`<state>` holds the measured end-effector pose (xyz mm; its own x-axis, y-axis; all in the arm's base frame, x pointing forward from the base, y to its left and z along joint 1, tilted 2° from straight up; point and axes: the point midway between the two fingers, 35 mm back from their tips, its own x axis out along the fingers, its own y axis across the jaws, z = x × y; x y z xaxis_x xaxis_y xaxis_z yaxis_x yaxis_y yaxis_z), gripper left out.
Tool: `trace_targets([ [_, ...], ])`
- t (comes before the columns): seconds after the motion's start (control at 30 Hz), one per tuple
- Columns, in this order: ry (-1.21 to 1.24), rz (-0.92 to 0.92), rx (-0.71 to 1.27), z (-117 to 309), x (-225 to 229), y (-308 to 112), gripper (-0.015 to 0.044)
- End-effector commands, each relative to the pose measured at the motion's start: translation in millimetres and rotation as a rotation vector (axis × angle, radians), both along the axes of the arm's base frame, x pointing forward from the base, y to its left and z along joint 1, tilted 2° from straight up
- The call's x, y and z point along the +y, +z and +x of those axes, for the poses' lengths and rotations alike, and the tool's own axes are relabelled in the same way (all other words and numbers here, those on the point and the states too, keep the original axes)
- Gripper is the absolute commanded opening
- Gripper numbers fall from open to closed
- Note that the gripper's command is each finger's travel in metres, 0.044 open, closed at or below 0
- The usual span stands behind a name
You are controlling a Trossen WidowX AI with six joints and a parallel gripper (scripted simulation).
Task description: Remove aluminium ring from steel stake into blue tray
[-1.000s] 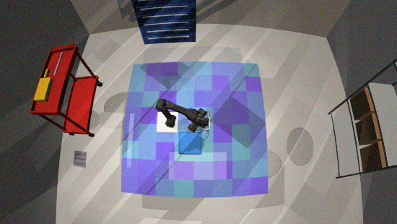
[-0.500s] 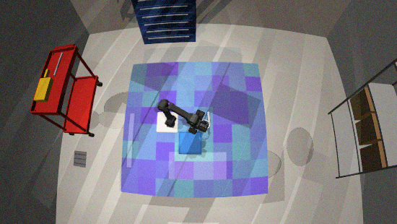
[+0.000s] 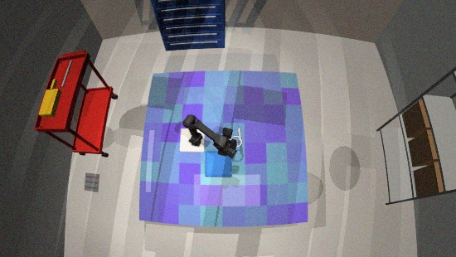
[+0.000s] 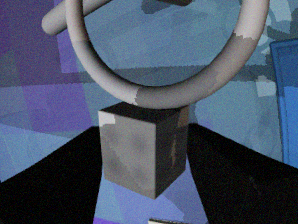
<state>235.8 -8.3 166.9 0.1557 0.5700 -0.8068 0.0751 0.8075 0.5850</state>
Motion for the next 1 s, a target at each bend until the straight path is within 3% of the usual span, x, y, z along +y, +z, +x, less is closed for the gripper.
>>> trace_targets([
  [0.0, 0.031, 0.041, -0.054, 2, -4, 6, 0.0000],
  [0.4, 0.061, 0.080, -0.111, 2, -12, 9, 0.0000],
  [0.57, 0.053, 0.043, -0.103, -10, -69, -22, 0.0000],
  [0.77, 0.059, 0.049, -0.102, -53, -137, -65, 0.0000],
  [0.97, 0.068, 0.078, -0.121, -89, -164, -88, 0.0000],
])
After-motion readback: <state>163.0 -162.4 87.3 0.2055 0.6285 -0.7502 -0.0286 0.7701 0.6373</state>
